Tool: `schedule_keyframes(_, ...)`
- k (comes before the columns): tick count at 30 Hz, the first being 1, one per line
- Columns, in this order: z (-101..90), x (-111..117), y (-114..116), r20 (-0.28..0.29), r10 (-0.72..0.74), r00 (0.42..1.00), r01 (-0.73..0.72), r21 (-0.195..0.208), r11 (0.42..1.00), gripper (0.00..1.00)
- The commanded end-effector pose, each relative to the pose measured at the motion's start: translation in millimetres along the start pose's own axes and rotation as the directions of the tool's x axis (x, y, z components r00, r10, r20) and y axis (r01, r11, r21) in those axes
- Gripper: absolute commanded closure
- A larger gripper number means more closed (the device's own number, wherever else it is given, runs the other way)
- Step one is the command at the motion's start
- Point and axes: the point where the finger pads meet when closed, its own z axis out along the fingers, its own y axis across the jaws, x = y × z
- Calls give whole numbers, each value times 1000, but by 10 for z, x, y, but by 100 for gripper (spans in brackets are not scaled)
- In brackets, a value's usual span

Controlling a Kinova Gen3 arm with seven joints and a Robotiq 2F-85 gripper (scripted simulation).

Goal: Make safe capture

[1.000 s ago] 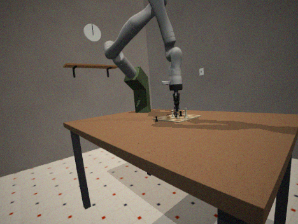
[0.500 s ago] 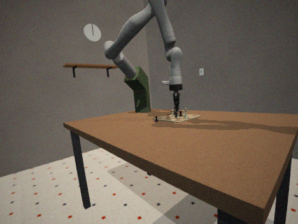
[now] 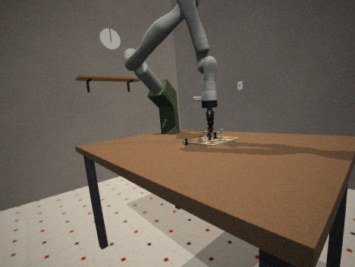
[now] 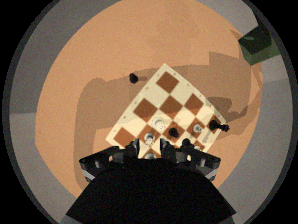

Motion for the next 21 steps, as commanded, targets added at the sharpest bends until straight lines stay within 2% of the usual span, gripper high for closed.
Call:
schedule_keyframes(1,-1,6,-8,2,7,1000,-7,0,1000,63)
schedule_keyframes(11,35,-29,-24,9,6,1000,-6,4,1000,63)
schedule_keyframes(21,211,-49,-31,13,5,1000,-6,6,1000,63)
